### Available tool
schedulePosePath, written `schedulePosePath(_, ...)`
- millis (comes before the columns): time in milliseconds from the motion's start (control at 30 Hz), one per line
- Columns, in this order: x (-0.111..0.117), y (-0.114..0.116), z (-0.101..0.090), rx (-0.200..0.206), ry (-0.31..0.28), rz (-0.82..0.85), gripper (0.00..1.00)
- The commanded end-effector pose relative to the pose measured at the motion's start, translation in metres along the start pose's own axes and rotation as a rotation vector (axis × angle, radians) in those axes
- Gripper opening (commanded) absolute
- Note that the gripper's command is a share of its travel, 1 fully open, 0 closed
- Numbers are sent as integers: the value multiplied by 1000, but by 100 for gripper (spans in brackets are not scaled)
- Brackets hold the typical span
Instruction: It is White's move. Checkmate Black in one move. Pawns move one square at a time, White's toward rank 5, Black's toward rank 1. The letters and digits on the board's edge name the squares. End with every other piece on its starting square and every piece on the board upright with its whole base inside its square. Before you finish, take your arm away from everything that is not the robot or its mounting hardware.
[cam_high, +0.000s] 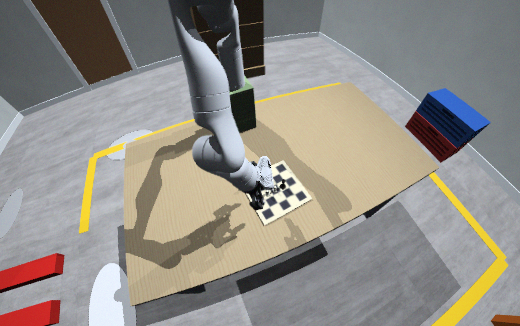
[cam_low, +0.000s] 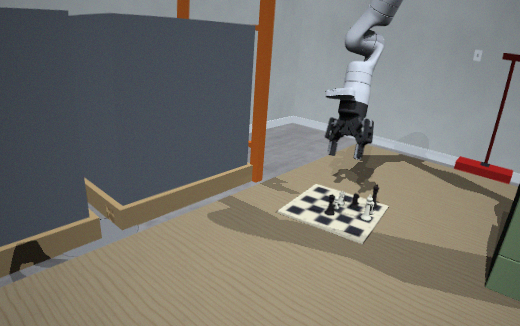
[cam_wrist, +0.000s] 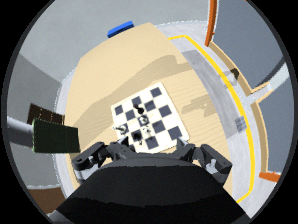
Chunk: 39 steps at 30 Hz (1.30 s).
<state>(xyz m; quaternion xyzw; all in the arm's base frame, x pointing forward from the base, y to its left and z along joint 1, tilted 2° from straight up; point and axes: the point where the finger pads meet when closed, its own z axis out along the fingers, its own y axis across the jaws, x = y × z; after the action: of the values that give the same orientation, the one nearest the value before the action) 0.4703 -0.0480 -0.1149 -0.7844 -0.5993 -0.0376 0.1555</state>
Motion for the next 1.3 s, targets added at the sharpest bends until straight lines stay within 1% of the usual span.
schedulePosePath(0,4,0,-2,-3,-1,-7,100)
schedulePosePath(67,4,0,-2,-3,-1,-7,100)
schedulePosePath(100,9,-4,-1,-17,-28,21,100)
schedulePosePath(367,9,-4,-1,-17,-28,21,100)
schedulePosePath(400,13,-8,-1,-33,-53,49,100)
schedulePosePath(667,13,-8,-1,-33,-53,49,100)
schedulePosePath(700,17,-12,-1,-51,-77,77,100)
schedulePosePath(1000,17,-12,-1,-51,-77,77,100)
schedulePosePath(1033,20,-16,-2,-69,-99,103,100)
schedulePosePath(1267,20,-16,-2,-69,-99,103,100)
